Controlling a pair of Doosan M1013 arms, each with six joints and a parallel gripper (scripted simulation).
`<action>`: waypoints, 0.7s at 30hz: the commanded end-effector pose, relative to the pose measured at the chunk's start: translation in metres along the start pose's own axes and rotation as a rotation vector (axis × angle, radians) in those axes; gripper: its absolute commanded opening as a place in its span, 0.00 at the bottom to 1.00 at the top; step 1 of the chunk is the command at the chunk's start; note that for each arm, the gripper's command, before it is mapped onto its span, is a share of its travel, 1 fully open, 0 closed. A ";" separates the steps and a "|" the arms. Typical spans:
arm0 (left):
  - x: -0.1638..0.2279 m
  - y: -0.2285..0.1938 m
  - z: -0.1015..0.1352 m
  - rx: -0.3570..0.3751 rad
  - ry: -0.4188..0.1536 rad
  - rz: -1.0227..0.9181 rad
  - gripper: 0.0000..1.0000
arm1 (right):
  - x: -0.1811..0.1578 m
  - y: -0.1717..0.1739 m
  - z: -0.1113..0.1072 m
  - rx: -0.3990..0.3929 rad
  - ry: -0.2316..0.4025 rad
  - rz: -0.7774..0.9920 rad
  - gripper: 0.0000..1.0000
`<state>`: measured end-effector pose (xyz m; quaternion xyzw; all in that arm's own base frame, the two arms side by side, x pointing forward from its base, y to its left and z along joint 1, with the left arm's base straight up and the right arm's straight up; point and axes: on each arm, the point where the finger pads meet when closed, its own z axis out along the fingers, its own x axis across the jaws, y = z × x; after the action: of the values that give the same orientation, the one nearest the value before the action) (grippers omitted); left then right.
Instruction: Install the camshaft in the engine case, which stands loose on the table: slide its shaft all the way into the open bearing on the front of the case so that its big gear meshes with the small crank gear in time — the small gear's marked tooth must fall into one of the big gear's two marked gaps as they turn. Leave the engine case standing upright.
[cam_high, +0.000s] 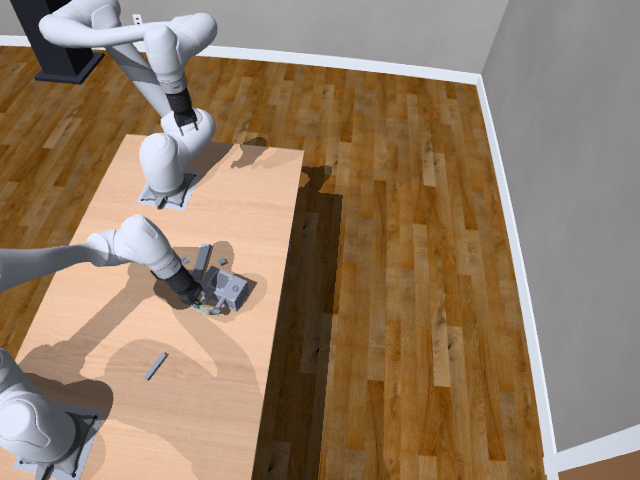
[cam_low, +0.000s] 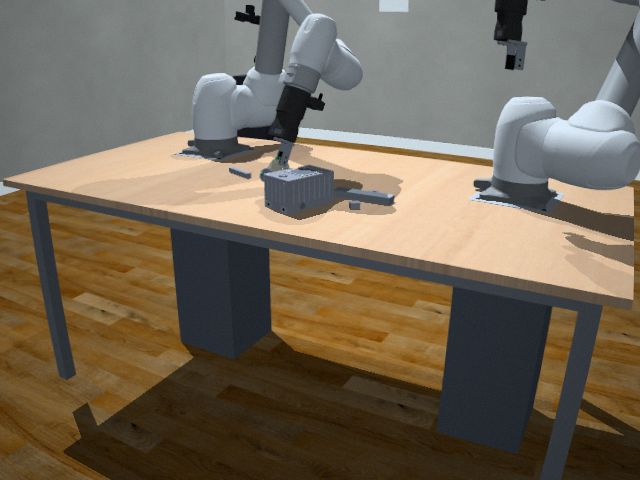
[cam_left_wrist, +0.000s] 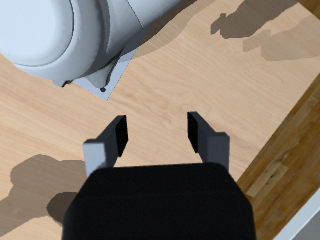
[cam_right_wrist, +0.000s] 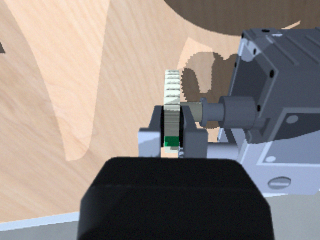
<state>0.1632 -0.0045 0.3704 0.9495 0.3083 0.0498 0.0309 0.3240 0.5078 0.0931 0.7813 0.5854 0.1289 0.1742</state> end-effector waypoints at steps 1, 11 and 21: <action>0.000 0.000 0.000 0.000 0.001 0.000 1.00 | 0.003 -0.002 -0.003 0.004 0.000 0.002 0.29; 0.000 0.000 0.000 0.000 0.001 0.000 1.00 | 0.003 -0.002 -0.003 0.004 0.000 0.002 0.29; 0.000 0.000 0.000 0.000 0.001 0.000 1.00 | 0.006 -0.003 -0.002 0.004 -0.002 0.000 0.29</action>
<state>0.1632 -0.0045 0.3704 0.9495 0.3083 0.0498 0.0309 0.3244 0.5095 0.0931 0.7812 0.5854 0.1288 0.1746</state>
